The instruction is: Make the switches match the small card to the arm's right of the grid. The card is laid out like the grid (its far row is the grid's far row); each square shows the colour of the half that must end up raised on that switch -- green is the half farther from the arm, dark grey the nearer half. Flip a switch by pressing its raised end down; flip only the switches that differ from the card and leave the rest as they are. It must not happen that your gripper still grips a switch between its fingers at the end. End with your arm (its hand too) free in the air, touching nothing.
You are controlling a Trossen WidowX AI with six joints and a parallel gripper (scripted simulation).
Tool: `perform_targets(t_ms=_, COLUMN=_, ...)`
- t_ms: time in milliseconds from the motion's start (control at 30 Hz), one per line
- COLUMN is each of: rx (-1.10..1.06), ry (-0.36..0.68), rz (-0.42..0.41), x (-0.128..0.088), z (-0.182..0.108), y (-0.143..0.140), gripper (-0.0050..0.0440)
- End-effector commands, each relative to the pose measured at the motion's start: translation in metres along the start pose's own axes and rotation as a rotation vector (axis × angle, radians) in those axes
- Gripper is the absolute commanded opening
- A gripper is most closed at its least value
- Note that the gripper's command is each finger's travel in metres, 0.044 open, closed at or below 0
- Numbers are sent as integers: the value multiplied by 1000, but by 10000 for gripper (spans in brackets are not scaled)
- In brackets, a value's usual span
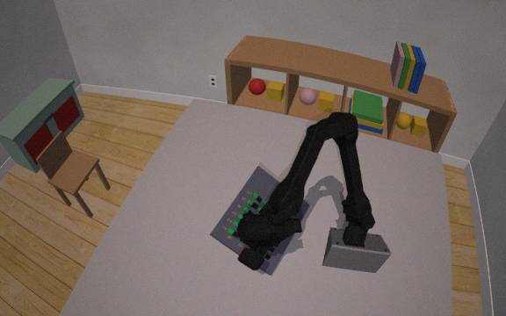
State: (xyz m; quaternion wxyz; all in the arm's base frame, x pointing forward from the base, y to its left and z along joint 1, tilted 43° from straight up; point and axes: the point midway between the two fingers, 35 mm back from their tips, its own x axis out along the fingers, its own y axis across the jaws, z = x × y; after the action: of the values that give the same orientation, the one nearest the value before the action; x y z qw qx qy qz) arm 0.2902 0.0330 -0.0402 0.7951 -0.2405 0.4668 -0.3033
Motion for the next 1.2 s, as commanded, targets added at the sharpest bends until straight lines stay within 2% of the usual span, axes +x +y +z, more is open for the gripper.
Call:
perform_targets(t_ms=0, rx=1, ry=-1, rz=1, x=-2, z=0, y=0, gripper=0)
perform_targets(t_ms=67, rx=0, ry=-5, rz=3, x=-18, z=0, y=2, gripper=0)
perform_targets(t_ms=133, rx=25, ry=-28, rz=17, x=-45, z=1, y=6, gripper=0)
perform_targets(t_ms=267, rx=-3, ry=-24, rz=-3, x=-64, z=-4, y=0, gripper=0)
perform_targets(t_ms=367, rx=-3, ry=-24, rz=-3, x=-64, z=-4, y=-2, gripper=0)
perform_targets(t_ms=500, rx=-3, ry=-24, rz=-3, x=-65, z=-12, y=-37, gripper=0)
perform_targets(t_ms=567, rx=-3, ry=-24, rz=-3, x=-65, z=-12, y=-37, gripper=0)
perform_targets(t_ms=667, rx=-3, ry=-24, rz=-3, x=-64, z=-21, y=-59, gripper=0)
perform_targets(t_ms=833, rx=-3, ry=-25, rz=-3, x=-62, z=-22, y=-60, gripper=0)
perform_targets(t_ms=967, rx=-15, ry=-39, rz=-7, x=-34, z=-24, y=-61, gripper=0)
perform_targets(t_ms=1167, rx=-3, ry=-51, rz=-3, x=-29, z=-22, y=-60, gripper=0)
